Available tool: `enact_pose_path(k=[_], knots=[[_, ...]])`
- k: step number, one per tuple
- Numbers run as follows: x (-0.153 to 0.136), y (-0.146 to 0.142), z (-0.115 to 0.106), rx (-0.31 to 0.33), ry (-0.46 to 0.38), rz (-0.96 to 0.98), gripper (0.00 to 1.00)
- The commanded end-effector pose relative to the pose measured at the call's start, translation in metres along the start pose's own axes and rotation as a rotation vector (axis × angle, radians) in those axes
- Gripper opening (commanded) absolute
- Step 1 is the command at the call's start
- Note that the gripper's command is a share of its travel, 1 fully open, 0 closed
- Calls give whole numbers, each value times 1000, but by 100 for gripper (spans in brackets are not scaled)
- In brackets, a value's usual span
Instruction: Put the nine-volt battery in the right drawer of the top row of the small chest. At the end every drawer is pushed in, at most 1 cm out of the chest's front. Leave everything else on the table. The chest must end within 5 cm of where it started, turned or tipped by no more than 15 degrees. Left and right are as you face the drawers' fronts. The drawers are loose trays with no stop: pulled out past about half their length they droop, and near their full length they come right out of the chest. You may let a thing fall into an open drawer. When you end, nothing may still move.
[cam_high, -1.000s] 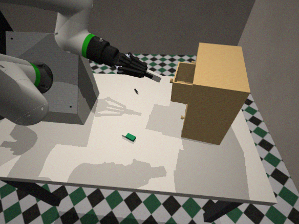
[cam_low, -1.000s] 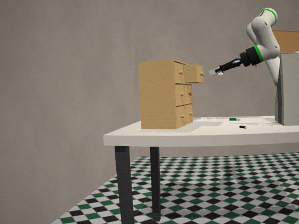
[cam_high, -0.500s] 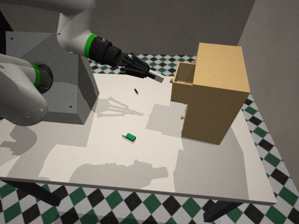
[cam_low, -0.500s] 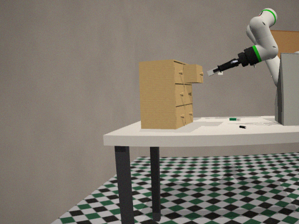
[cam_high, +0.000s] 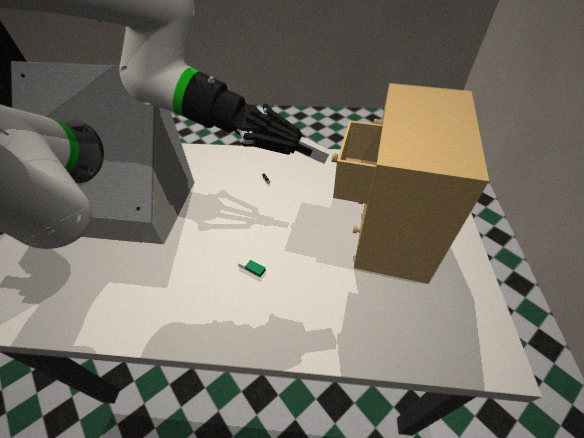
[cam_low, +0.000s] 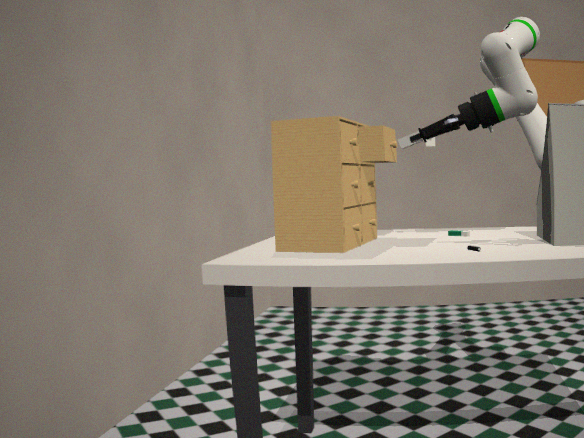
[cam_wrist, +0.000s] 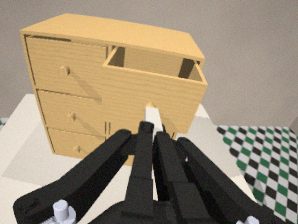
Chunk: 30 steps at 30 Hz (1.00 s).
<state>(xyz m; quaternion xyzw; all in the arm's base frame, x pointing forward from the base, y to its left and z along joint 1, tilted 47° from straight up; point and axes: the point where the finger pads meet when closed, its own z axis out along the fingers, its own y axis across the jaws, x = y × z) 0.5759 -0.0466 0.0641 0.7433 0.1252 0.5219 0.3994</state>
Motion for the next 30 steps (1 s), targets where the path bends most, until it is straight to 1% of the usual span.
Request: enact_pose_path(k=[1,30], knots=[[2,0,5,0,0,0,0],[18,0,47,0,0,0,0]])
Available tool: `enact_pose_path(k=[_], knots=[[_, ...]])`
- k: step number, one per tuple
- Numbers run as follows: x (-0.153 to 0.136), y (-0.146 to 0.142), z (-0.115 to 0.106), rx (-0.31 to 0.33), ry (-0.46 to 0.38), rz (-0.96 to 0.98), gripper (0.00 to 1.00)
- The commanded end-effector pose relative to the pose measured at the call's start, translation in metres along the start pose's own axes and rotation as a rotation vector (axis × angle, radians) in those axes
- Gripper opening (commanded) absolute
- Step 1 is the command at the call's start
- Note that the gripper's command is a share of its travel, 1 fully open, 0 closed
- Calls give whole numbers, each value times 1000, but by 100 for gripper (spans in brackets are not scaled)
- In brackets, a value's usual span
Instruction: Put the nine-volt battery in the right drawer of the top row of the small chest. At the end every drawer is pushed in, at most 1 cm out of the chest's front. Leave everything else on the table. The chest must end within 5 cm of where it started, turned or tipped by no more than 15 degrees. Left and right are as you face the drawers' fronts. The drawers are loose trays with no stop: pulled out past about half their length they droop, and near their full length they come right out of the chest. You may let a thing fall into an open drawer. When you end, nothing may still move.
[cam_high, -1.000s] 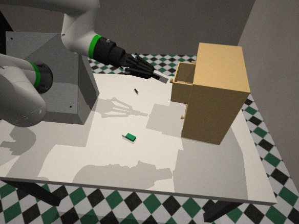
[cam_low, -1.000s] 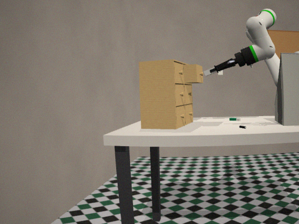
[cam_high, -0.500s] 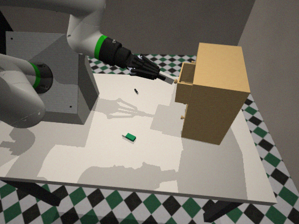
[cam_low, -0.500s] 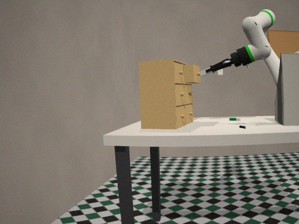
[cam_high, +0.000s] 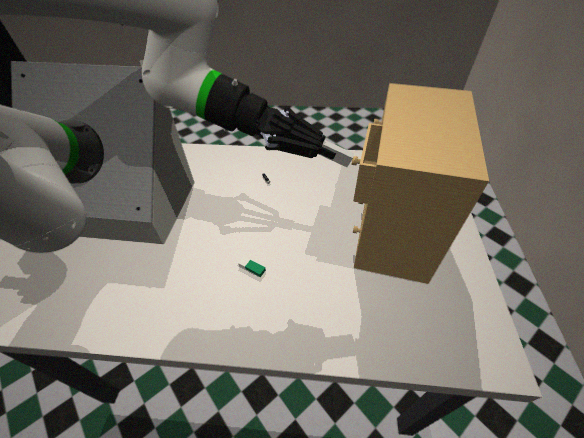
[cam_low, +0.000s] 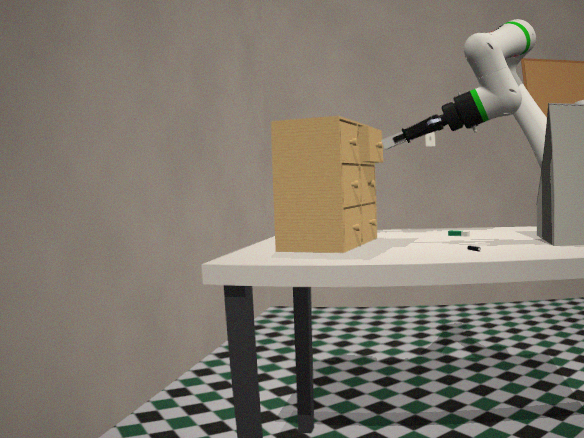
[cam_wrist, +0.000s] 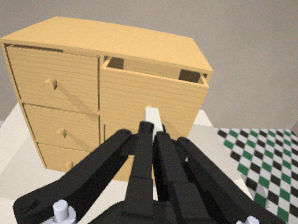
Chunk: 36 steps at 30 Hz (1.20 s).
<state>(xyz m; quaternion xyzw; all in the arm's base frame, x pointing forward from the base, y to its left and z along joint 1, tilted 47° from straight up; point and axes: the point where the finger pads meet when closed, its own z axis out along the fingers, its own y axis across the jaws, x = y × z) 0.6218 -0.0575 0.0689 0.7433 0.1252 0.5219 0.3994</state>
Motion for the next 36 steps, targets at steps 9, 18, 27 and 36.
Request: enact_pose_path(k=[9,18,27,36], knots=[[5,0,14,0,0,0,0],[8,0,20,0,0,0,0],[9,0,24,0,0,0,0],[9,0,25,0,0,0,0]])
